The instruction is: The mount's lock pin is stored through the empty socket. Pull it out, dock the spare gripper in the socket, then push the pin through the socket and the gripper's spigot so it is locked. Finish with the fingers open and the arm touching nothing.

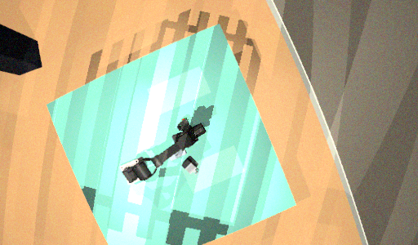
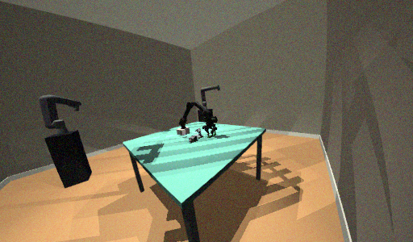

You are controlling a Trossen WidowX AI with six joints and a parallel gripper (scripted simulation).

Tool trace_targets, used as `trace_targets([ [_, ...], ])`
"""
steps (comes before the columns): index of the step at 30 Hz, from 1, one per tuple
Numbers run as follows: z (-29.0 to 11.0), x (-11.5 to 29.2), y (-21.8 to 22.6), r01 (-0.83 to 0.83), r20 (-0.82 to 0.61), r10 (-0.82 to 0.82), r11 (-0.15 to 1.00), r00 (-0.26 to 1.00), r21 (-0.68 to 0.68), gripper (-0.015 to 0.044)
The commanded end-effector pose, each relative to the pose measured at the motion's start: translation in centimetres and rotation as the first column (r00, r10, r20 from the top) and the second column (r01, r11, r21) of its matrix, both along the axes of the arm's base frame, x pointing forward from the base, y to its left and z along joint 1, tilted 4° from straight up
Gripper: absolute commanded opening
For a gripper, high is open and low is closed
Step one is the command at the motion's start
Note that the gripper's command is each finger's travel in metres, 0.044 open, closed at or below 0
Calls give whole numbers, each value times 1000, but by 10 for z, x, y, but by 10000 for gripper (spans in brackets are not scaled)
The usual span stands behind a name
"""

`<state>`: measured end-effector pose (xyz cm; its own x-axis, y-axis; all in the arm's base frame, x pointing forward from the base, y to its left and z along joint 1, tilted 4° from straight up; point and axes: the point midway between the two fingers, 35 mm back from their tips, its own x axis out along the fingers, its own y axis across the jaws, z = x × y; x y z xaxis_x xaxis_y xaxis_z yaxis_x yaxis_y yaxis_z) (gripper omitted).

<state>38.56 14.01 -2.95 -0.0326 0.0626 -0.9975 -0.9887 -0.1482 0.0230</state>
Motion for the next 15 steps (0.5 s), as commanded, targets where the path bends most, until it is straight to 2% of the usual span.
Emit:
trace_targets([
  [1, 6, 0, 0, 0, 0, 0, 1000, 1000, 0, 368],
  [4, 14, -1, 0, 0, -6, 0, 1000, 1000, -2, 440],
  [15, 33, -6, 0, -3, -29, 3, 1000, 1000, -10, 440],
])
